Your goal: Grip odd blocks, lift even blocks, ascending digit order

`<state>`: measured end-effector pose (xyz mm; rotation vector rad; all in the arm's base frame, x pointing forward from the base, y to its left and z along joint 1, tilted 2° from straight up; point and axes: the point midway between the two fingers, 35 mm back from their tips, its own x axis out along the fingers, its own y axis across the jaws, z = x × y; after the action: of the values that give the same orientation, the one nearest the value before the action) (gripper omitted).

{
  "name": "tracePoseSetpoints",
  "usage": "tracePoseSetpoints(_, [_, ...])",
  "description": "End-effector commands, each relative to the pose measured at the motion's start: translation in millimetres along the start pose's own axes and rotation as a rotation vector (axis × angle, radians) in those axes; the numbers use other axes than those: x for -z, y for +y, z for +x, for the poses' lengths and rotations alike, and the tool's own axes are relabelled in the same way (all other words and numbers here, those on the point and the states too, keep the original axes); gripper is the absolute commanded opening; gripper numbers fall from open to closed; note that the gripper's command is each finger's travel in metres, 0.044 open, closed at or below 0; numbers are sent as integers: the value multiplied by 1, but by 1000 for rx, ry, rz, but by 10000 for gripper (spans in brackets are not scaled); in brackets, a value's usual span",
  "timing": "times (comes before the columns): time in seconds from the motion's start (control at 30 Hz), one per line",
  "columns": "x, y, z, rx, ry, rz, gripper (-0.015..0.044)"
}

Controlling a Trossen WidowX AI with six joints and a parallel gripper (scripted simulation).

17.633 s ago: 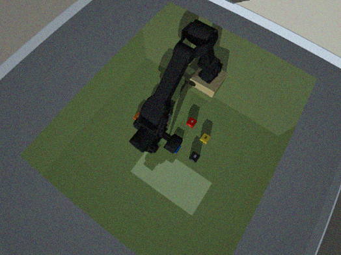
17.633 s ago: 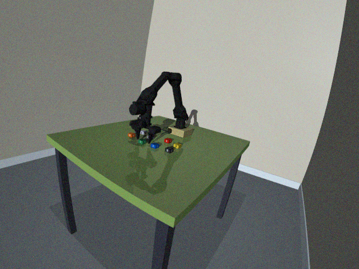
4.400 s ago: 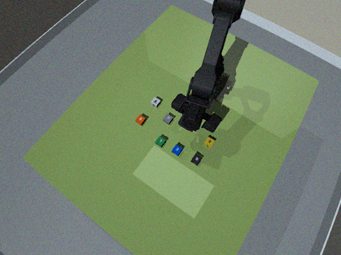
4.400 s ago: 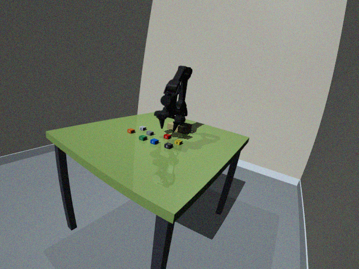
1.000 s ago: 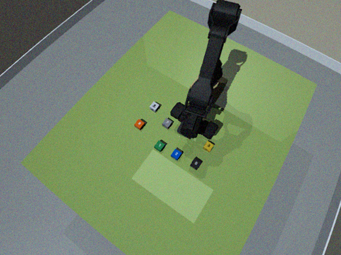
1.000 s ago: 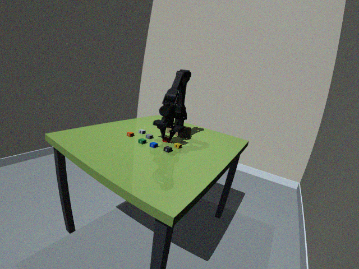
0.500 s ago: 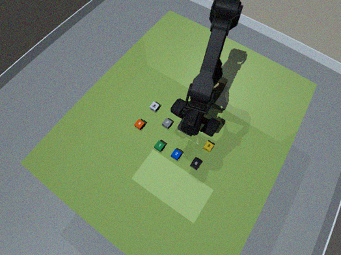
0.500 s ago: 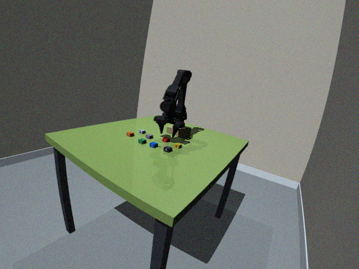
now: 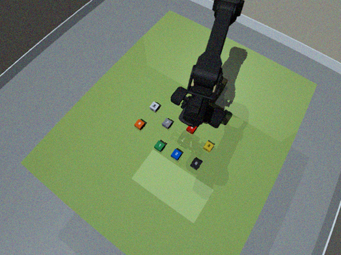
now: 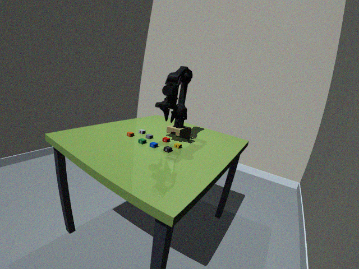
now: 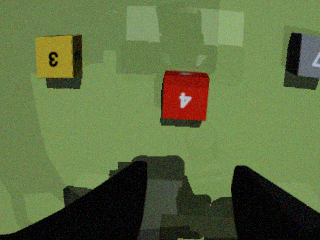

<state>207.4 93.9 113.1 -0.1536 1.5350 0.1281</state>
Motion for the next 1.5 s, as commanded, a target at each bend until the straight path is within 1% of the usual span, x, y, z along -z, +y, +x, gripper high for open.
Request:
tracePoseSetpoints(0.0, [1, -1, -7, 3, 2, 4, 120])
tracePoseSetpoints(0.3, [-2, -7, -7, 4, 2, 6, 120])
tracePoseSetpoints(0.57, [-26, -94, -8, 12, -8, 25, 120])
tracePoseSetpoints(0.83, [-14, -185, -10, 23, 0, 8, 120])
tracePoseSetpoints(1.03, [-12, -192, -10, 23, 1, 4, 120])
tracePoseSetpoints(1.1, [-13, -193, 1, 23, 1, 4, 173])
tracePoseSetpoints(1.2, [-14, -195, 48, 23, 1, 4, 251])
tracePoseSetpoints(1.27, [-12, -194, 69, 23, 2, 4, 304])
tracePoseSetpoints(1.37, [-12, -194, 71, 23, 2, 4, 383])
tracePoseSetpoints(1.4, [-12, -194, 71, 23, 2, 4, 400])
tracePoseSetpoints(1.47, [-12, -194, 71, 23, 2, 4, 400])
